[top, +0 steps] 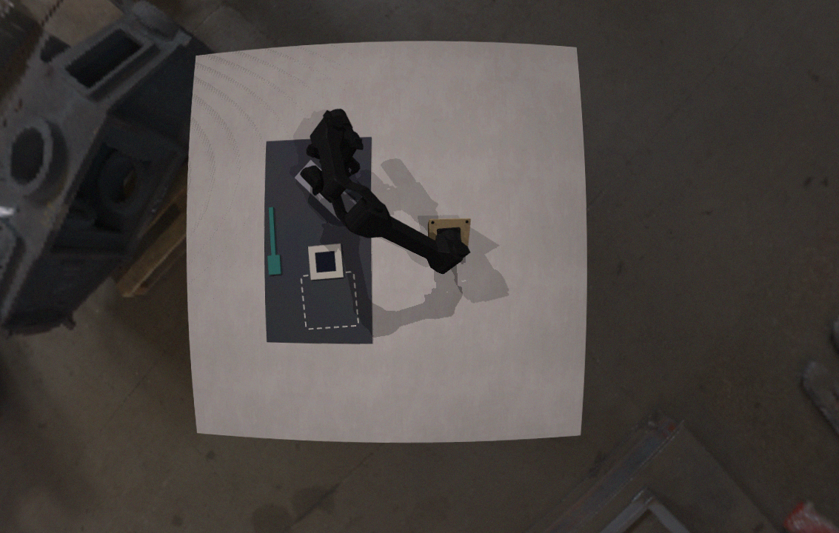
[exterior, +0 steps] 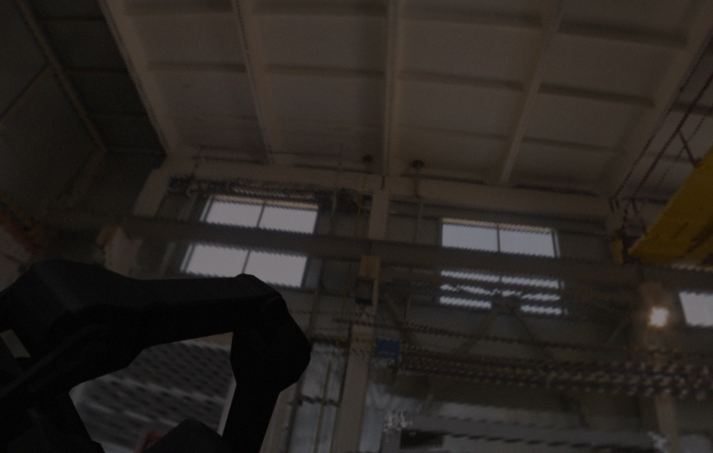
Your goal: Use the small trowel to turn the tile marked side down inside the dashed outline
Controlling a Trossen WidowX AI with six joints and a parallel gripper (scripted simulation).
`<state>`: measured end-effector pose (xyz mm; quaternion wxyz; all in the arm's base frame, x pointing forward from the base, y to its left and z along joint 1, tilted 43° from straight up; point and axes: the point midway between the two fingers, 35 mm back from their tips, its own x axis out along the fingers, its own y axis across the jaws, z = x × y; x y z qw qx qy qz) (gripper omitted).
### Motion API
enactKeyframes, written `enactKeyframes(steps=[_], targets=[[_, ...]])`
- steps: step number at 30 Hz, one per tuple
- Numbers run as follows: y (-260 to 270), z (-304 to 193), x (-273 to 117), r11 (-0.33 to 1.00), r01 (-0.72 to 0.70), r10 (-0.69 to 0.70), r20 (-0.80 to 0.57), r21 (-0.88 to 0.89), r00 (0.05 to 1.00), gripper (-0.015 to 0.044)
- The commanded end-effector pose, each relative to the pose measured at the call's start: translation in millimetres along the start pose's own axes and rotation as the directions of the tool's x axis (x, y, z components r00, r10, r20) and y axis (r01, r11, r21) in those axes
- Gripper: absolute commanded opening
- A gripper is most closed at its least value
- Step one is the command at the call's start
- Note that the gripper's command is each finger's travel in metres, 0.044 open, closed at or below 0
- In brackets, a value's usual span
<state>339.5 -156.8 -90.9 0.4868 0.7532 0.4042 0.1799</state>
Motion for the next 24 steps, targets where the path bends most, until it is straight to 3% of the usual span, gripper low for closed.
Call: enactKeyframes(steps=[1, 14, 20, 24], targets=[[-1.1, -1.3, 7.9, 1.0, -0.001, 0.001, -0.008, 0.0, 1.0, 0.03], [-1.2, -2.6, 26.7, 1.0, -0.003, 0.002, -0.025, -0.022, 1.0, 0.03], [-1.2, -2.6, 26.7, 1.0, -0.003, 0.002, -0.025, -0.022, 1.0, 0.0142], [-1.2, -2.6, 26.7, 1.0, -0.003, 0.002, -0.025, -0.022, 1.0, 0.0116]])
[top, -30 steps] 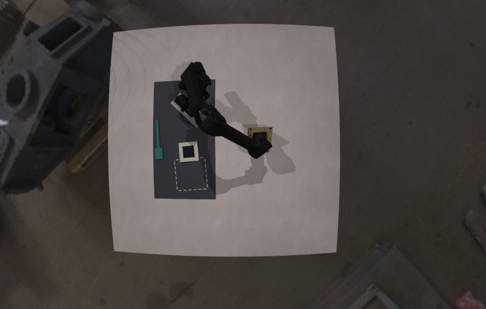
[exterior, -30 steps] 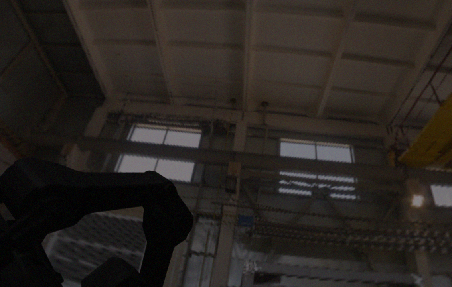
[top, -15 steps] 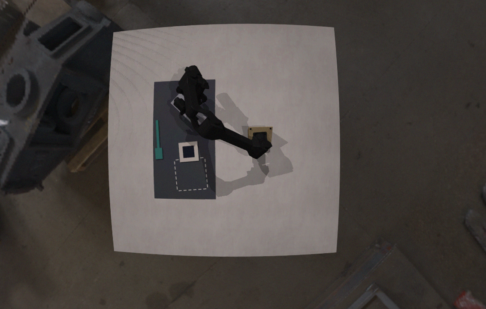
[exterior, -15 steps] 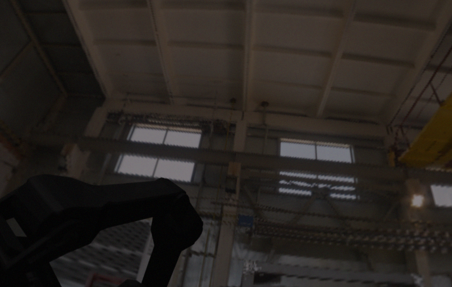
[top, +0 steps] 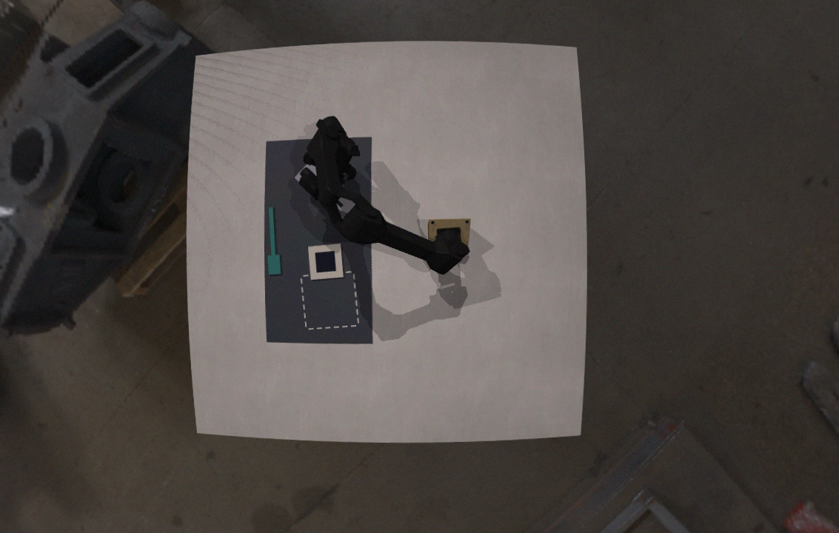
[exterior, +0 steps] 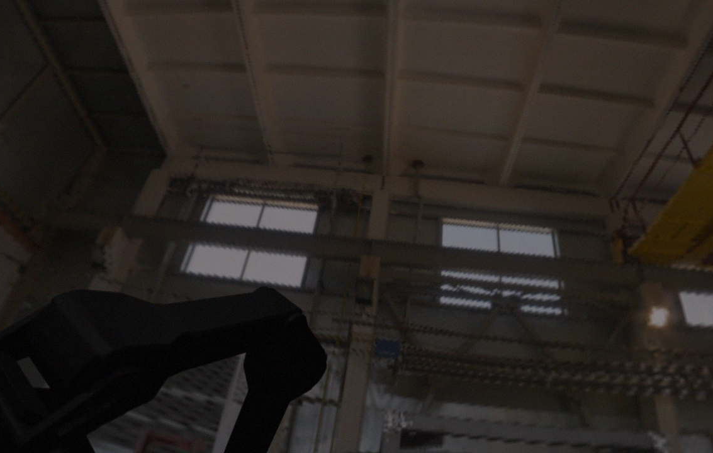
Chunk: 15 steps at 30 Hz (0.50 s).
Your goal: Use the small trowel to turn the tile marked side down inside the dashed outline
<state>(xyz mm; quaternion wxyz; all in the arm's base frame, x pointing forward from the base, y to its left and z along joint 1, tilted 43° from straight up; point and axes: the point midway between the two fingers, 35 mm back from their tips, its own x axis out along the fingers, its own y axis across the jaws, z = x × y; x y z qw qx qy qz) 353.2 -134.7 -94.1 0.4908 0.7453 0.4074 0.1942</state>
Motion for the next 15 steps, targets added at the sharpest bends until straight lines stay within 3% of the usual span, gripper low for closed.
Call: enactKeyframes(steps=[1, 15], targets=[[0.0, -0.2, 0.7, 1.0, -0.002, 0.002, 0.0, 0.002, 1.0, 0.0109], [0.0, -0.2, 0.7, 1.0, -0.002, 0.002, 0.0, 0.002, 1.0, 0.0016]])
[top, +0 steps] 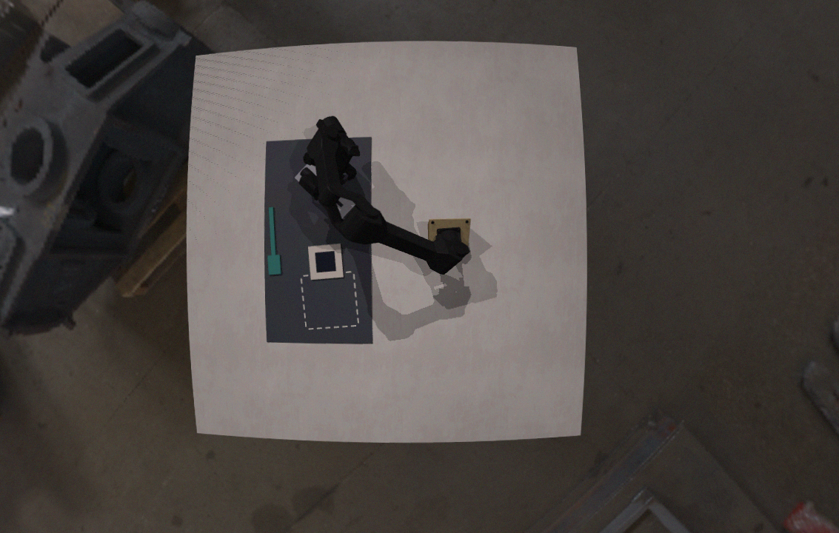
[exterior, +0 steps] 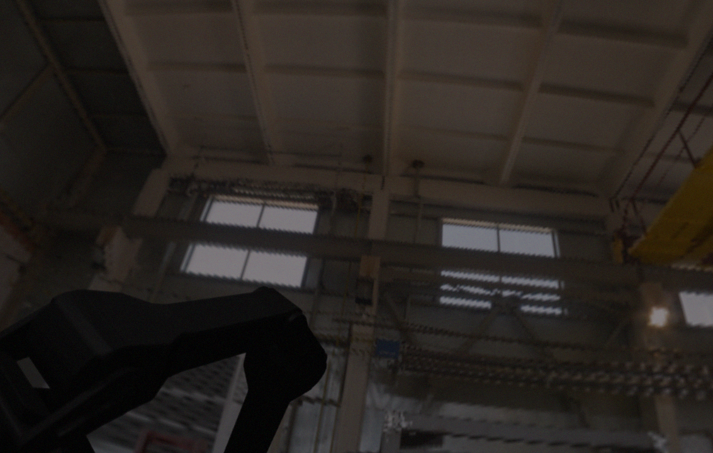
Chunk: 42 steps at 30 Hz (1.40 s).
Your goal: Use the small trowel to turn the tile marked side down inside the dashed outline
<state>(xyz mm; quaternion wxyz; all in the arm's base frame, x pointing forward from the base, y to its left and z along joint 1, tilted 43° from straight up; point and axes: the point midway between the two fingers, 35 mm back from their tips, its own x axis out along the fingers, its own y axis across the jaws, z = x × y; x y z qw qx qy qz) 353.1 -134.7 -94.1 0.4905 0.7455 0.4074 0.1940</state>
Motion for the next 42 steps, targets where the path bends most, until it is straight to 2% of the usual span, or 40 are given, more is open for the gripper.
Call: enactKeyframes(steps=[1, 11, 15, 28, 42], targets=[[0.0, -0.1, 0.7, 1.0, -0.001, 0.001, 0.0, 0.001, 1.0, 0.0009], [41.9, 0.5, -35.8, 0.999, 0.008, -0.007, 0.01, -0.042, 1.0, 0.0], [45.9, 0.1, -39.2, 0.999, 0.008, -0.007, 0.01, -0.046, 1.0, 0.0], [27.2, -10.0, -17.7, 0.982, 0.176, -0.178, 0.026, 0.067, 0.984, 0.0], [20.1, -11.2, 1.1, 0.935, 0.281, -0.32, 0.17, 0.218, 0.932, 0.0]])
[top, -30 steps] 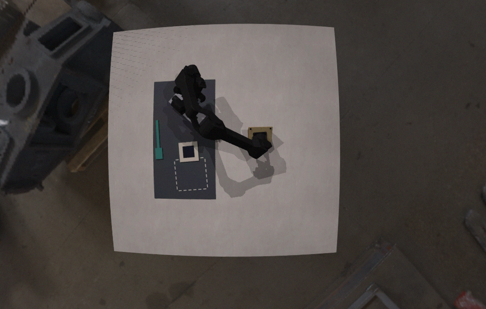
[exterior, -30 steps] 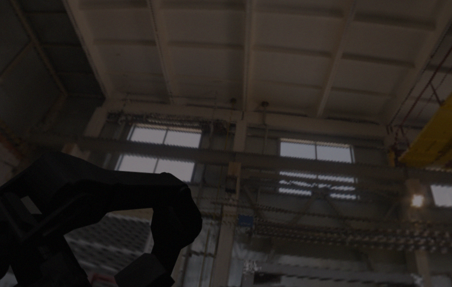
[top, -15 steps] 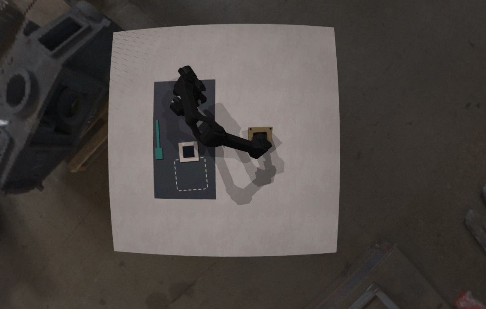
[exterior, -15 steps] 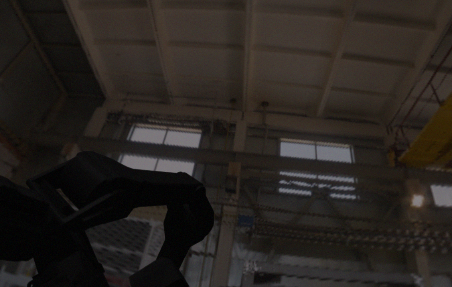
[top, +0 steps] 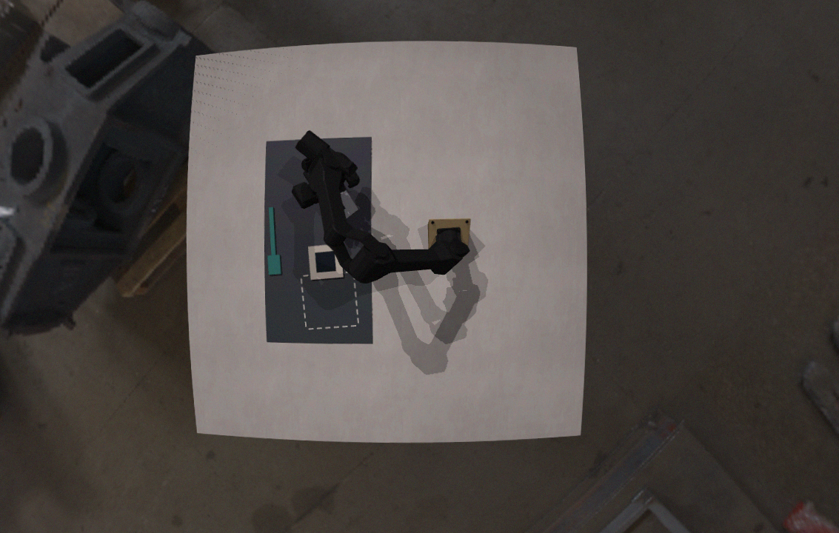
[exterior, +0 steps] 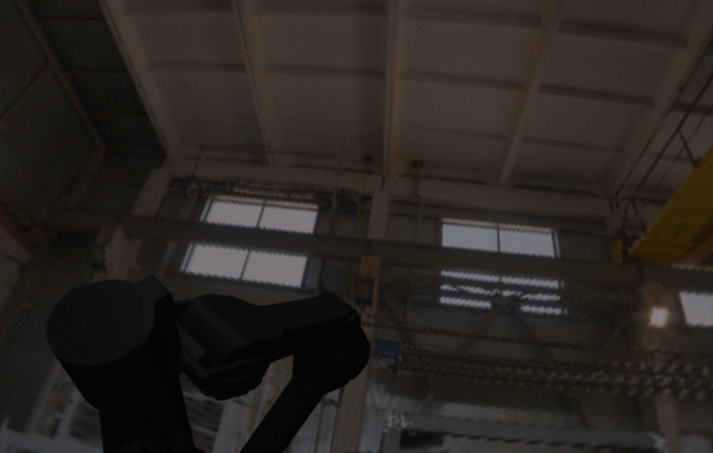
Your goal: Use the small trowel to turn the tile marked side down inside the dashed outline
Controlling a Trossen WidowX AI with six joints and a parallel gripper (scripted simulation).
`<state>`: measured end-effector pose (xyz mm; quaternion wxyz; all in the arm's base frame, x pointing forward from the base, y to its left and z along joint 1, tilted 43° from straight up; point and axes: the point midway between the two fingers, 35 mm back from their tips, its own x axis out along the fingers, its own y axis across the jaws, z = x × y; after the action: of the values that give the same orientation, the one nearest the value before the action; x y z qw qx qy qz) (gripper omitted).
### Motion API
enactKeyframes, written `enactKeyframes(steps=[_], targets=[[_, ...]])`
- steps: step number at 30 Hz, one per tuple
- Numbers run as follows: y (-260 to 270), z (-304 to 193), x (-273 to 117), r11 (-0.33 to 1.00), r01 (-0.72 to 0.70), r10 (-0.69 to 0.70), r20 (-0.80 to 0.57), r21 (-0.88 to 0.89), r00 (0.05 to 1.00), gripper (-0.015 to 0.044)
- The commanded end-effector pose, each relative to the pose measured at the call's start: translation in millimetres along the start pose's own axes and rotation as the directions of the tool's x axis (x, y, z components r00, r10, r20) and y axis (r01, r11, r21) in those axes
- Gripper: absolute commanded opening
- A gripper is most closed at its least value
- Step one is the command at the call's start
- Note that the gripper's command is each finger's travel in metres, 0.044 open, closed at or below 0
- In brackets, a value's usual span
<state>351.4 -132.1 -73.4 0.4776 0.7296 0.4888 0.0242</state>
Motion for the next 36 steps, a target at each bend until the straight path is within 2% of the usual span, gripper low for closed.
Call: enactKeyframes(steps=[1, 12, 24, 36], targets=[[4.3, -0.3, 2.3, 0.999, 0.011, -0.013, 0.061, 0.035, 0.998, 0.0], [21.5, -6.1, 7.1, 0.987, -0.05, 0.012, 0.241, 0.153, 0.97, 0.0], [55.4, -28.6, 1.3, 0.93, -0.275, 0.161, 0.405, 0.243, 0.9, 0.0], [57.0, -32.4, 6.4, 0.917, -0.311, 0.187, 0.419, 0.251, 0.888, 0.0]])
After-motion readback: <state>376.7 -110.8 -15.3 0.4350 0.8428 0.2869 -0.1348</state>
